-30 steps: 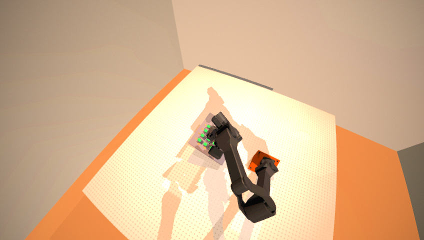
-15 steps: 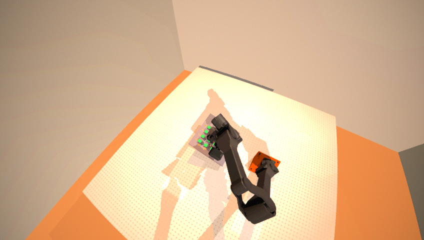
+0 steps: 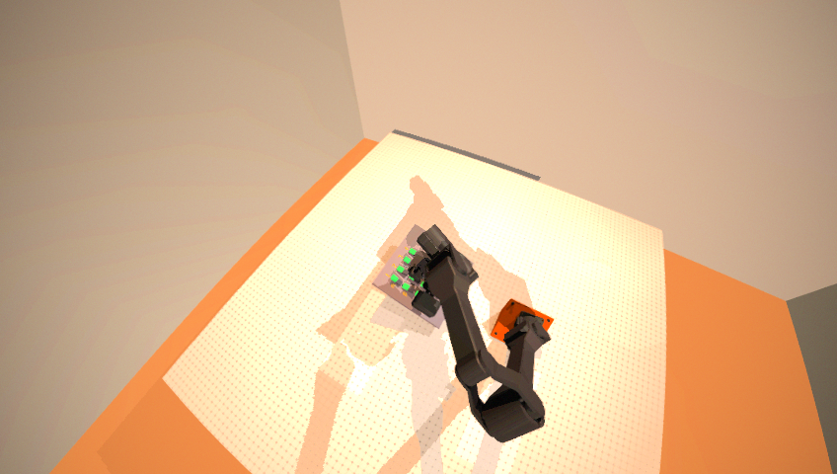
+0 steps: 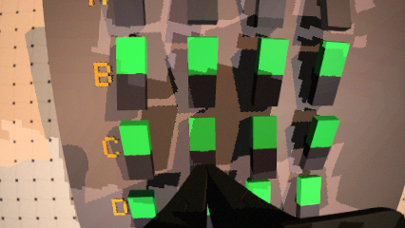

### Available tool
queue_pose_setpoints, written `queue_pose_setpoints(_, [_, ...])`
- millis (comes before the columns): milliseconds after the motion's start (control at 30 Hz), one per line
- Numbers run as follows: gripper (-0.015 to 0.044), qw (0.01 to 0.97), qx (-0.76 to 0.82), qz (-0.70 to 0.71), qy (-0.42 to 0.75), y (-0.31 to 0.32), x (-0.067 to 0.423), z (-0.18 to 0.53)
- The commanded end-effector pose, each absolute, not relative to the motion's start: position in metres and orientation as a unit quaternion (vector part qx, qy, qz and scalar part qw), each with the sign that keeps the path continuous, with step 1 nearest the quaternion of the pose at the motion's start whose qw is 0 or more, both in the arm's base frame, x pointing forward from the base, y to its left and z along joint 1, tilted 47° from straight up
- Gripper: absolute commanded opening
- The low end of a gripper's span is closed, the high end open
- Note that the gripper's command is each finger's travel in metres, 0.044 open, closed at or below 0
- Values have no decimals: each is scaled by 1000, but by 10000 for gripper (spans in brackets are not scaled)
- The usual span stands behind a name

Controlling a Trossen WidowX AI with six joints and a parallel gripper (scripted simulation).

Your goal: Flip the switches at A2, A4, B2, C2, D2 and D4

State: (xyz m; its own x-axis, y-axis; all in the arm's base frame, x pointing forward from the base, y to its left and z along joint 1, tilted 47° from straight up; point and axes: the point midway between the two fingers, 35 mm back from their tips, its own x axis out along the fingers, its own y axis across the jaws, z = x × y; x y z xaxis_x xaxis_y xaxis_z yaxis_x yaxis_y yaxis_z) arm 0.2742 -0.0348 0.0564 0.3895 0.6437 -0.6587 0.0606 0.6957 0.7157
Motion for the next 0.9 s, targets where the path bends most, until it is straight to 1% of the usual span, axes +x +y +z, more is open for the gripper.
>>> queue_pose_setpoints(0, [0,761,343,192,516,-34,275,57])
queue_pose_setpoints(867, [0,761,343,192,516,-32,276,54])
